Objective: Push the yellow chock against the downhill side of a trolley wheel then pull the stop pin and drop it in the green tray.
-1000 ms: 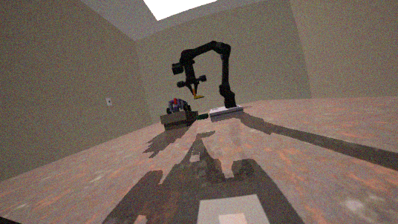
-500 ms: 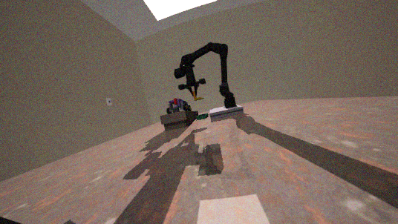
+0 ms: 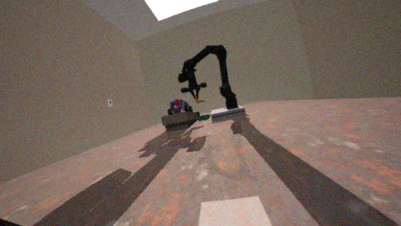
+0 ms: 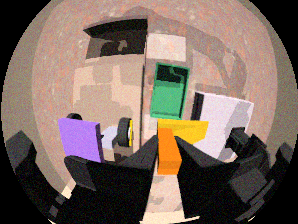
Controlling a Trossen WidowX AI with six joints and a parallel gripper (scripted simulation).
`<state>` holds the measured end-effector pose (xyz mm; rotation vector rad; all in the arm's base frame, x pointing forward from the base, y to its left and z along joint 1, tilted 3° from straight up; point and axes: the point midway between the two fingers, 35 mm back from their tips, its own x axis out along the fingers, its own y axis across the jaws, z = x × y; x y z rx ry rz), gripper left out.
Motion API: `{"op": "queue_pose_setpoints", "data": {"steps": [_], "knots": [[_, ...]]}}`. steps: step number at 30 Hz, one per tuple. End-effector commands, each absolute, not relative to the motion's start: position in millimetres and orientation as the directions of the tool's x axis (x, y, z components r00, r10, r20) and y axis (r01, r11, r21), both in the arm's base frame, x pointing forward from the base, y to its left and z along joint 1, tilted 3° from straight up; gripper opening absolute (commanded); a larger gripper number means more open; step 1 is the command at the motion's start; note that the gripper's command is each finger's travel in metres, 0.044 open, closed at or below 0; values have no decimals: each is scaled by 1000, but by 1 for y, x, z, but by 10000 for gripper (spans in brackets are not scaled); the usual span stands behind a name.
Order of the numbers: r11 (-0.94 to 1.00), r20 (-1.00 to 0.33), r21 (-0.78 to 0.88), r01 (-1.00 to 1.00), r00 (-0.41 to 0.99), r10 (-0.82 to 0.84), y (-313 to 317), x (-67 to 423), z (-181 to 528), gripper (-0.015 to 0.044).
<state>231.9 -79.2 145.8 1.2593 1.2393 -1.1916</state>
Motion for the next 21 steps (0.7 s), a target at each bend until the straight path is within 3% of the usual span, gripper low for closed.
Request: {"op": "queue_pose_setpoints", "data": {"steps": [1, 21], "knots": [[-10, -999, 15, 1000, 15, 44, -97, 237, 146, 0], [-34, -999, 14, 999, 15, 41, -156, 254, 143, 0]]}}
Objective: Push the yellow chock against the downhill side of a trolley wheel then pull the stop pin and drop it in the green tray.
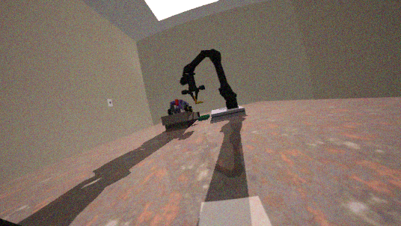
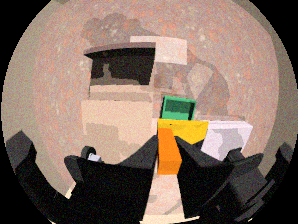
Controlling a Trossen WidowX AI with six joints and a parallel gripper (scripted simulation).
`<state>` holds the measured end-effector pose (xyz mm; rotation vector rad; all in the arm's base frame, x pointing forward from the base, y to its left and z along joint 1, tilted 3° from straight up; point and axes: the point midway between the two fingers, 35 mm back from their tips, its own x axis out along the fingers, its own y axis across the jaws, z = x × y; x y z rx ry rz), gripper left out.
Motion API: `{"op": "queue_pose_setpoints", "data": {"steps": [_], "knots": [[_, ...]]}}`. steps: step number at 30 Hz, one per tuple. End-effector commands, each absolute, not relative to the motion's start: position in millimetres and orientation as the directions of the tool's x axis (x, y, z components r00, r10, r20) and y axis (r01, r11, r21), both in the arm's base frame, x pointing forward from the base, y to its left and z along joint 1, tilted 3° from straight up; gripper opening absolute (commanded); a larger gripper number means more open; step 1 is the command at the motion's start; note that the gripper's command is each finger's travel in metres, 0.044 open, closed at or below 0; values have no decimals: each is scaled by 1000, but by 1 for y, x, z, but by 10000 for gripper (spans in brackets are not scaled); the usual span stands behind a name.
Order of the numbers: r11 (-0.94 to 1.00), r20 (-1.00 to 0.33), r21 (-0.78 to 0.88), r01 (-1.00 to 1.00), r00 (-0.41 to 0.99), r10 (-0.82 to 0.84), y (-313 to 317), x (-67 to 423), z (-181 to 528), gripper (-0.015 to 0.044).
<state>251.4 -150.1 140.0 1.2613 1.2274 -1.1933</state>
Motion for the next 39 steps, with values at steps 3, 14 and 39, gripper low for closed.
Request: {"op": "queue_pose_setpoints", "data": {"steps": [3, 14, 39], "knots": [[-124, -999, 6, 992, 12, 48, -156, 254, 143, 0], [-487, -997, -35, 873, 3, 78, -157, 254, 143, 0], [-974, -990, -136, 183, 10, 140, -160, 254, 143, 0]]}}
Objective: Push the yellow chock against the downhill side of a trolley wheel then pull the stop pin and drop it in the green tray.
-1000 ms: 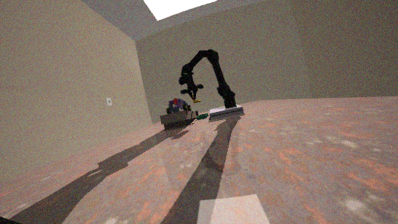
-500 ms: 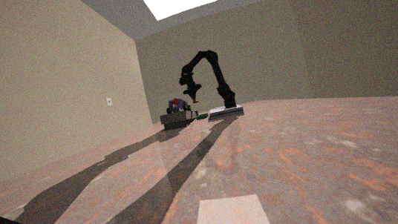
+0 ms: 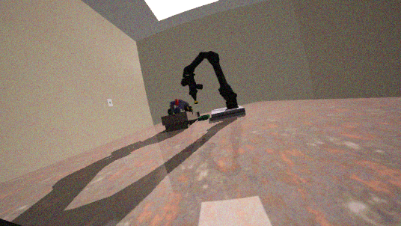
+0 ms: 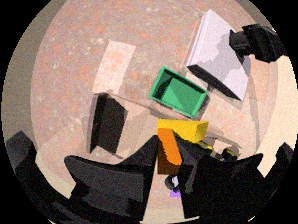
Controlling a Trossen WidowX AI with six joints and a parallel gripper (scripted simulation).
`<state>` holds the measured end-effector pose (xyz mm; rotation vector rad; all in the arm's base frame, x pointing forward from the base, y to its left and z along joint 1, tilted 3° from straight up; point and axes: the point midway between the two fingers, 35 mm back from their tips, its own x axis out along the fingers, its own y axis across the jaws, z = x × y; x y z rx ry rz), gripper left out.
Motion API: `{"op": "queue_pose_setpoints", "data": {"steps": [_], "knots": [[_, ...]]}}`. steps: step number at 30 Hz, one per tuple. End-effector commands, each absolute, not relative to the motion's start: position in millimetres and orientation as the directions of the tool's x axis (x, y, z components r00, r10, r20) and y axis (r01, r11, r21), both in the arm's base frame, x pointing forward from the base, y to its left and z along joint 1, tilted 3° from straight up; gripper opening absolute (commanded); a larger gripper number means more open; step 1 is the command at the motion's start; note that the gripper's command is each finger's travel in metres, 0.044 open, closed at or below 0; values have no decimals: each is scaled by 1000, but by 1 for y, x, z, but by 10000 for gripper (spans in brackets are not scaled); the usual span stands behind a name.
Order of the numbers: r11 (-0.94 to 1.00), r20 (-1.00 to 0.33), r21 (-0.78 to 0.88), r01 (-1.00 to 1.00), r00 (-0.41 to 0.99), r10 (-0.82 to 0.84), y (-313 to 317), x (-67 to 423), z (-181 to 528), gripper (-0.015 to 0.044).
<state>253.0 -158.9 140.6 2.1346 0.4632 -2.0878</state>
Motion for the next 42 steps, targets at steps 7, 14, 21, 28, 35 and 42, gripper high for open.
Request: {"op": "queue_pose_setpoints", "data": {"steps": [7, 14, 21, 28, 35, 42], "knots": [[-988, -988, -153, -8, 13, 153, -160, 254, 143, 0], [-988, -988, -153, -8, 14, 153, -161, 257, 142, 0], [-988, -988, -153, -8, 15, 153, -161, 275, 137, 0], [-988, -988, -153, -8, 16, 153, -162, 283, 136, 0], [-988, -988, -153, -8, 16, 153, -160, 282, 120, 0], [-988, -988, -153, -8, 16, 153, -158, 283, 105, 0]]}}
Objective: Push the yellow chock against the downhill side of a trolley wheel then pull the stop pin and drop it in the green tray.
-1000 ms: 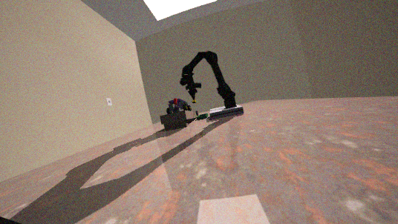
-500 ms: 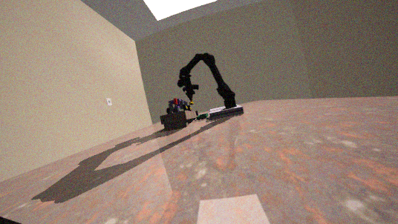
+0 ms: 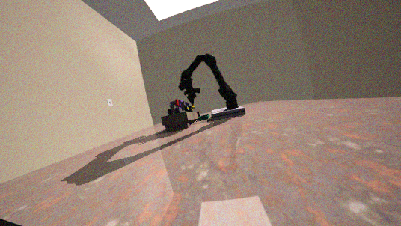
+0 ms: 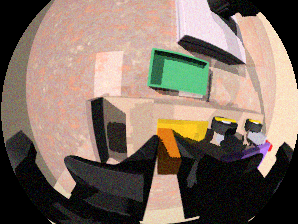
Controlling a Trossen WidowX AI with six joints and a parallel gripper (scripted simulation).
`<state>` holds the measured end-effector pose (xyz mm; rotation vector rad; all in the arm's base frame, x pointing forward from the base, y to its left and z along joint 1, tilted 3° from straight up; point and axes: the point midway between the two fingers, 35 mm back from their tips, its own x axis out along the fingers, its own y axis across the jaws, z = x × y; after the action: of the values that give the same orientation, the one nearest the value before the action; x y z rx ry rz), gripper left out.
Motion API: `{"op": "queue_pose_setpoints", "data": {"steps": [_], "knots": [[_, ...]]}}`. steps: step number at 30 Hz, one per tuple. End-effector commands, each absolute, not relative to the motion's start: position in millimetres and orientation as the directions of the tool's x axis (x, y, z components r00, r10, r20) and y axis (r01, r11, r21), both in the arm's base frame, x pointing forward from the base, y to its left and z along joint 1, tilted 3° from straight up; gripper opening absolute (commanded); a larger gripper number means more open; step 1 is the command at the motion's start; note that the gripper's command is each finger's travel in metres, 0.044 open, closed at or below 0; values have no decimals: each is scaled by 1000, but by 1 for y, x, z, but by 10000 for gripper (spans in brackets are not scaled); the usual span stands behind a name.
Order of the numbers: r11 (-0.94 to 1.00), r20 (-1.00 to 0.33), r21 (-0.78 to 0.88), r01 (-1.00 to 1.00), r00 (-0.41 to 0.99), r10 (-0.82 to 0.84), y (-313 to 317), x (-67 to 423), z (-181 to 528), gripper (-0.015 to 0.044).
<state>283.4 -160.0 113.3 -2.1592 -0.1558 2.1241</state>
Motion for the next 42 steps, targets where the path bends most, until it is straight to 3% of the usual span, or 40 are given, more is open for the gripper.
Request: {"op": "queue_pose_setpoints", "data": {"steps": [1, 42], "knots": [[-988, -988, -153, -8, 16, 153, -158, 283, 102, 0], [-988, -988, -155, -7, 16, 155, -131, 286, 80, 0]]}}
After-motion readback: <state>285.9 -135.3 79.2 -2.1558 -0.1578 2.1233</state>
